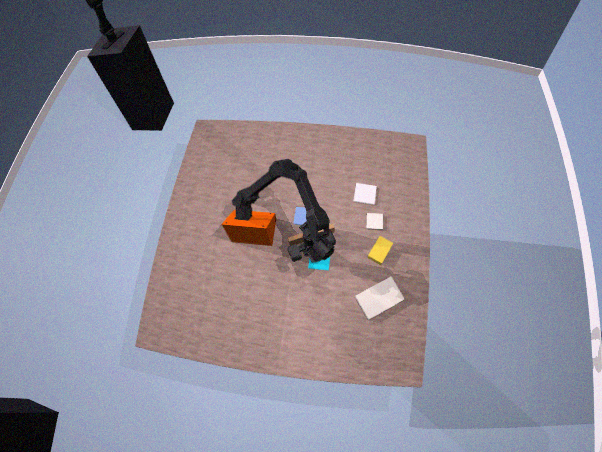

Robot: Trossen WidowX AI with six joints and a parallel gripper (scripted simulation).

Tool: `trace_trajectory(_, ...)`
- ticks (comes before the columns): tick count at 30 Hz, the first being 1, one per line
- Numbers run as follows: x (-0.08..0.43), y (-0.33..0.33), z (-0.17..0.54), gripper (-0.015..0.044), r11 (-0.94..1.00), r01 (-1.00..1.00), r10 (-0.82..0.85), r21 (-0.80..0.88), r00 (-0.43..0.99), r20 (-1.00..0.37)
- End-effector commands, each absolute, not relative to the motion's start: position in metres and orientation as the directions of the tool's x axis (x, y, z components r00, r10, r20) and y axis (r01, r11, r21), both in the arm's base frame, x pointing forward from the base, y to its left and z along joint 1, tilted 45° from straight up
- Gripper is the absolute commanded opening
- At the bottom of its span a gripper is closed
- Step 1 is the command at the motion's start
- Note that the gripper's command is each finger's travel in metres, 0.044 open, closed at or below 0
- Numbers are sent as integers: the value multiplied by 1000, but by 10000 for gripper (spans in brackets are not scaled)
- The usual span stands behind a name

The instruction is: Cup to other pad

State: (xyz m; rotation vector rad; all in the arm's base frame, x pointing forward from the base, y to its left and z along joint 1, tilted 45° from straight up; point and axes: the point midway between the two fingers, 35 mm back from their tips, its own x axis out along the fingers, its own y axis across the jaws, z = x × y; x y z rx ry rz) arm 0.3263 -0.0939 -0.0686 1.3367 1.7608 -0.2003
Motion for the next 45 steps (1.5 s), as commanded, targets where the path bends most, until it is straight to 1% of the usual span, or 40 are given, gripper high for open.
trace_trajectory(1, 325, -87, -76, 0, 400, 843, 699, 361, -27, -714)
trace_trajectory(36, 323, -43, -122, 0, 399, 842, 702, 362, -26, -712)
trace_trajectory(45, 324, -44, -120, 0, 405, 838, 698, 366, -25, -716)
